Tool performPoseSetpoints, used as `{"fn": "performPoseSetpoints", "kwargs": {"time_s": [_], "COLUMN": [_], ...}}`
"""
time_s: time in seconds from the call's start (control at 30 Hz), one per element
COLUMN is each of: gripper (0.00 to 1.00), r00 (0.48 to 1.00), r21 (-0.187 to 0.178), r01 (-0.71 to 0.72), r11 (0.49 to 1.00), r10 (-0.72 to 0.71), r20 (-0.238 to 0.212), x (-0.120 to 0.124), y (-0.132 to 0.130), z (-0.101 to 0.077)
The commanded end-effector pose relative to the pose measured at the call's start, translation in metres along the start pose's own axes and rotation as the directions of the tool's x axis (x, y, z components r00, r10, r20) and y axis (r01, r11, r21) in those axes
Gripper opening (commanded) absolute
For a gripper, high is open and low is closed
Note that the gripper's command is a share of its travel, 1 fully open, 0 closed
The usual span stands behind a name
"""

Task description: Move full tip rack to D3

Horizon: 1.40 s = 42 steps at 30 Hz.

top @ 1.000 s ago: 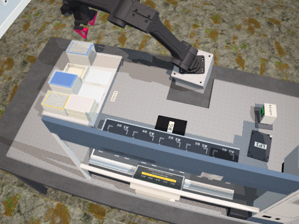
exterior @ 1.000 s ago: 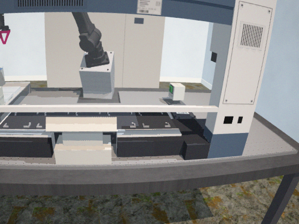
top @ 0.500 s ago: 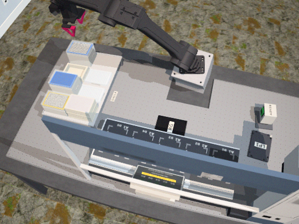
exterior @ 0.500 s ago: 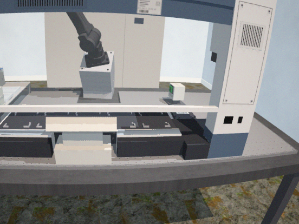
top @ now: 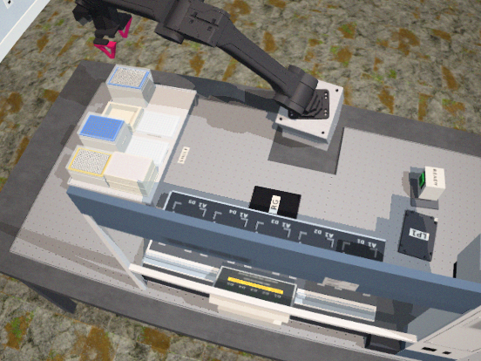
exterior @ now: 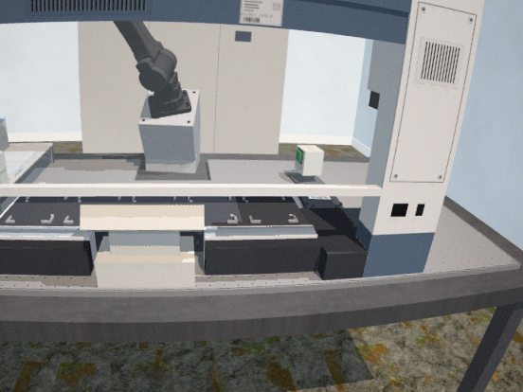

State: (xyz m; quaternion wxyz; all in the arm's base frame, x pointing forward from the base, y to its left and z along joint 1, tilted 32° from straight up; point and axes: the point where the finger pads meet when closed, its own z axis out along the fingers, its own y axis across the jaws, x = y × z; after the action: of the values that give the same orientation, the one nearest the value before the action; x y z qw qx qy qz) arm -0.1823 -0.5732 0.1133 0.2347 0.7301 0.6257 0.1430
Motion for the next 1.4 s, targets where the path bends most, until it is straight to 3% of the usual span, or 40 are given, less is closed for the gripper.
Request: {"fn": "performPoseSetpoints", "kwargs": {"time_s": [0.0, 0.1, 0.13, 0.2, 0.27, 0.43, 0.53, 0.7, 0.8, 0.97, 1.27, 1.37], "gripper": [1.0, 1.0, 1.0, 1.0, 1.0, 1.0, 1.0, 1.0, 1.0, 1.0, 1.0, 1.0], "r00": [0.999, 0.999, 0.999, 0.999, 1.0, 1.0, 1.0, 1.0, 1.0, 1.0, 1.0, 1.0], "r21": [0.013, 0.013, 0.009, 0.009, 0.003, 0.0, 0.004, 0.001, 0.005, 0.0, 0.001, 0.005], "r01": [0.01, 0.01, 0.002, 0.002, 0.003, -0.003, 0.005, -0.001, 0.009, -0.003, -0.001, 0.009], "r11": [1.0, 1.0, 1.0, 1.0, 1.0, 1.0, 1.0, 1.0, 1.0, 1.0, 1.0, 1.0], "r10": [-0.011, -0.011, -0.002, -0.002, -0.003, 0.003, -0.005, 0.001, -0.009, 0.003, 0.001, -0.009], "r20": [0.044, 0.044, 0.033, 0.033, 0.016, 0.006, 0.018, 0.009, 0.024, 0.006, 0.01, 0.024], "x": [-0.011, -0.011, -0.008, -0.008, -0.006, -0.005, -0.006, -0.005, -0.006, -0.004, -0.005, -0.007], "y": [0.003, 0.003, 0.004, 0.004, 0.006, 0.003, 0.007, 0.004, 0.01, 0.003, 0.005, 0.01], "z": [-0.021, -0.021, -0.011, -0.011, 0.003, 0.017, 0.015, 0.029, 0.021, 0.041, 0.053, 0.046]}}
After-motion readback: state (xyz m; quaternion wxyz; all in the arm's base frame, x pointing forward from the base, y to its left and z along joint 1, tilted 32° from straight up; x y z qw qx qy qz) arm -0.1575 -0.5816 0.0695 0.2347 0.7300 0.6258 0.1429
